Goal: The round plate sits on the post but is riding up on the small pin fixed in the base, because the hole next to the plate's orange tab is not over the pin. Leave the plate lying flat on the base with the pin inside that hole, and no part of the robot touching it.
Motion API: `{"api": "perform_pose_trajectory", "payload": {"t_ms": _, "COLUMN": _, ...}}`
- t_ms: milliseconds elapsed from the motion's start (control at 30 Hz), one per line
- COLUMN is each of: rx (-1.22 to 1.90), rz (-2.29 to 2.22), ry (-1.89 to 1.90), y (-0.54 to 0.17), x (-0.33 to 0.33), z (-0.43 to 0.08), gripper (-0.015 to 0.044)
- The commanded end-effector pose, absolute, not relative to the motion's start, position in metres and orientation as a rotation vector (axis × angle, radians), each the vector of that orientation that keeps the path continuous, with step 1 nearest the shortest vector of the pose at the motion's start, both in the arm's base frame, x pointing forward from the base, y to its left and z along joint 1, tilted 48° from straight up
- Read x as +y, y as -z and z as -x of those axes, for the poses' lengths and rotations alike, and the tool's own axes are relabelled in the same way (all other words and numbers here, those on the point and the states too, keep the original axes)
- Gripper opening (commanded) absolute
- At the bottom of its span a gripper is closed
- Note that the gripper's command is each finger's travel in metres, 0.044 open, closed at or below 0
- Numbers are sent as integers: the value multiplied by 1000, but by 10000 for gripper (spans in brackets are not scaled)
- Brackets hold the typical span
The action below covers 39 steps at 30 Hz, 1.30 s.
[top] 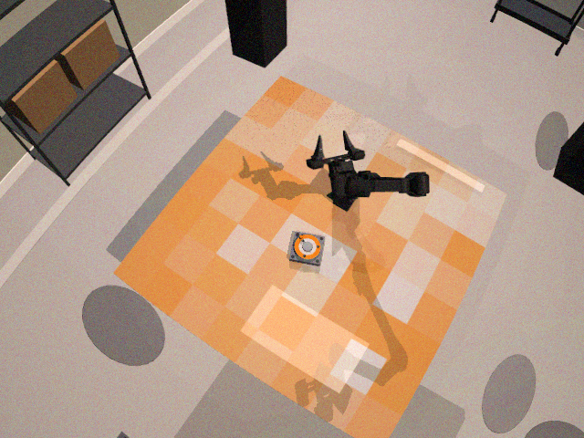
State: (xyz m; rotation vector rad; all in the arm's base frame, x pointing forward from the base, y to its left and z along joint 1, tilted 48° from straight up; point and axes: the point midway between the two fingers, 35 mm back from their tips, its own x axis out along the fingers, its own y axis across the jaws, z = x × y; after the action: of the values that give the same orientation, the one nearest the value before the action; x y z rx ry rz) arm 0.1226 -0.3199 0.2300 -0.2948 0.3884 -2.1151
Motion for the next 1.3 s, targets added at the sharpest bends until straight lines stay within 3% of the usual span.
{"api": "perform_pose_trajectory", "payload": {"t_ms": 0, "rx": 402, "rz": 308, "ry": 2095, "y": -229, "x": -322, "z": -126, "gripper": 374}}
{"api": "perform_pose_trajectory", "payload": {"t_ms": 167, "rx": 711, "rz": 528, "ry": 1572, "y": -174, "x": -348, "z": -212, "gripper": 242}}
{"api": "perform_pose_trajectory", "payload": {"t_ms": 467, "rx": 963, "rz": 553, "ry": 1013, "y": -88, "x": -331, "z": -278, "gripper": 6}}
{"api": "perform_pose_trajectory", "payload": {"t_ms": 833, "rx": 1197, "rz": 364, "ry": 372, "y": 14, "x": -251, "z": -308, "gripper": 0}}
{"api": "perform_pose_trajectory", "payload": {"t_ms": 1267, "rx": 1398, "rz": -227, "ry": -380, "y": 65, "x": -98, "z": -281, "gripper": 0}}
